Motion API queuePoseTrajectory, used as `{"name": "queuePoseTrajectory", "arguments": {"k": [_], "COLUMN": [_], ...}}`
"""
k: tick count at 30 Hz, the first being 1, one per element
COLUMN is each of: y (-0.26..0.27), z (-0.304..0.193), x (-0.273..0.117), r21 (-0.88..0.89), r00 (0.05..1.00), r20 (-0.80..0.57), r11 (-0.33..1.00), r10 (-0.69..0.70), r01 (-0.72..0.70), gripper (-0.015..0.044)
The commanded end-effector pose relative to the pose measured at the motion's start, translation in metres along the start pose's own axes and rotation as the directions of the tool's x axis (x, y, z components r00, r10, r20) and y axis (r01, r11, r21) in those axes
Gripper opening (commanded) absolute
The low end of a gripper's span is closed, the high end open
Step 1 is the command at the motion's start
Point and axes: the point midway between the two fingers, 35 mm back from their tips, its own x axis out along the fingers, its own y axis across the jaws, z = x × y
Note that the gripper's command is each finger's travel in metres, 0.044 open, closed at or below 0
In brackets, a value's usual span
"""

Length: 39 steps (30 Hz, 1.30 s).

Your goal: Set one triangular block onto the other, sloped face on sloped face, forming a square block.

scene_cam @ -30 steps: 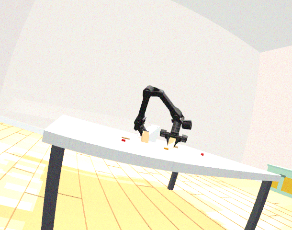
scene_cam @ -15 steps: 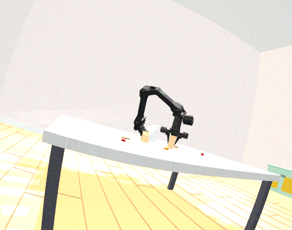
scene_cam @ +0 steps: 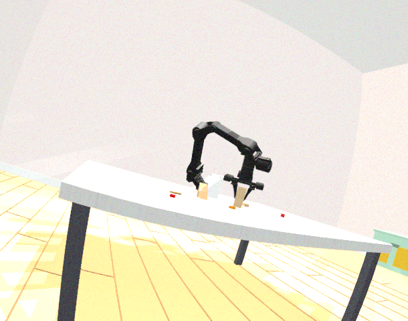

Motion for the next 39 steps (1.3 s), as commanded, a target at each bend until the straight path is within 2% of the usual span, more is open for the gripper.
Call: {"name": "queuePoseTrajectory", "arguments": {"k": [1, 13, 20, 25, 27, 28, 39], "y": [-0.001, 0.000, 0.000, 0.004, 0.004, 0.002, 0.002], "z": [-0.007, -0.030, -0.039, -0.046, -0.046, -0.041, -0.041], "x": [-0.004, -0.008, -0.010, -0.007, -0.007, -0.006, -0.006], "r21": [0.000, 0.002, 0.000, 0.085, 0.093, 0.058, 0.058], "r00": [0.995, 0.914, 0.905, 0.827, 0.819, 0.850, 0.850], "r20": [0.104, 0.405, 0.424, 0.553, 0.562, 0.523, 0.523], "r11": [1.000, 1.000, 1.000, 0.994, 0.993, 0.997, 0.997], "r10": [-0.005, -0.004, -0.009, -0.103, -0.111, -0.070, -0.070], "r01": [0.005, 0.004, 0.010, 0.067, 0.071, 0.047, 0.047], "gripper": [0.0000, 0.0000, 0.0000, 0.0000, 0.0000, 0.0026, 0.0315]}}
